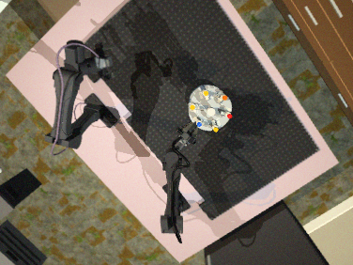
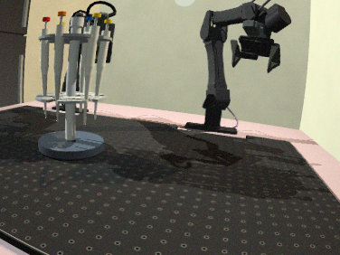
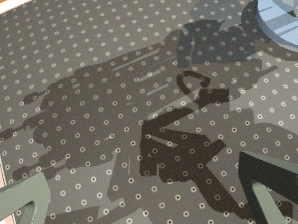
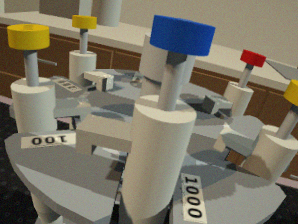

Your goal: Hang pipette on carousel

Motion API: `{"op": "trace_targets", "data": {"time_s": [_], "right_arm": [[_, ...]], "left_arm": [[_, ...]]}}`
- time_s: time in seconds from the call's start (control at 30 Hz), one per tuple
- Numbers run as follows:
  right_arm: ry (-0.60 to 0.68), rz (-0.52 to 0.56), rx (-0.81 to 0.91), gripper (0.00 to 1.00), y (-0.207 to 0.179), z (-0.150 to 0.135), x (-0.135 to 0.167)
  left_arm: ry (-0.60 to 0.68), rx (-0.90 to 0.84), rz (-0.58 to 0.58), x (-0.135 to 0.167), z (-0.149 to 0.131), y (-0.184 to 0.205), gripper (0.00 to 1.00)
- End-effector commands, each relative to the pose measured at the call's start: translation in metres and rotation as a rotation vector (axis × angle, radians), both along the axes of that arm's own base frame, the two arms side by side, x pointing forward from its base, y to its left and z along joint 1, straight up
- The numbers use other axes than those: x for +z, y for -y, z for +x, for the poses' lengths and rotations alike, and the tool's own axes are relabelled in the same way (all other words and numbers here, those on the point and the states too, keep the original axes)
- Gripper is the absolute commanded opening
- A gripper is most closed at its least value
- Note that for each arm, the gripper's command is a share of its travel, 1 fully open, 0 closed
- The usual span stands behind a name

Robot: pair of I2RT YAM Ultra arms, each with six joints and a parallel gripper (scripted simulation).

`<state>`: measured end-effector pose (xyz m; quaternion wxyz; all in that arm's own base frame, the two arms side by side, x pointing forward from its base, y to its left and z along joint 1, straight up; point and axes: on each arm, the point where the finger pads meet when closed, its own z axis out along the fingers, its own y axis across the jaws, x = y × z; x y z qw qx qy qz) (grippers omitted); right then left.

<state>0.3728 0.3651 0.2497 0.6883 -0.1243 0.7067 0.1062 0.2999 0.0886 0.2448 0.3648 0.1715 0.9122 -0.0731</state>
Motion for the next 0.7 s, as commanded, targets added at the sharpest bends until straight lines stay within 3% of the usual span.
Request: {"op": "trace_targets", "data": {"time_s": [0.0, 0.23, 0.27, 0.4, 0.5, 0.53, 0.67], "right_arm": [[0.059, 0.08, -0.027, 0.12, 0.005, 0.004, 0.04], [0.059, 0.08, -0.027, 0.12, 0.005, 0.004, 0.04], [0.04, 0.053, -0.049, 0.12, -0.005, 0.002, 0.023], [0.028, 0.029, -0.195, 0.12, -0.005, 0.001, 0.018], [0.04, 0.055, -0.197, 0.12, -0.004, 0.001, 0.025], [0.053, 0.085, -0.197, 0.12, 0.0, -0.002, 0.04], [0.054, 0.085, -0.212, 0.12, 0.006, 0.004, 0.04]], "left_arm": [[0.033, -0.005, 0.005, 0.008, 0.004, -0.002, 1.0], [0.033, -0.005, 0.005, 0.008, 0.004, -0.002, 1.0], [0.033, -0.005, 0.005, 0.008, 0.004, -0.002, 1.0], [0.033, -0.005, 0.005, 0.008, 0.004, -0.002, 1.0], [0.033, -0.005, 0.005, 0.008, 0.004, -0.002, 1.0], [0.033, -0.005, 0.005, 0.008, 0.004, -0.002, 1.0], [0.033, -0.005, 0.005, 0.008, 0.004, -0.002, 1.0]]}}
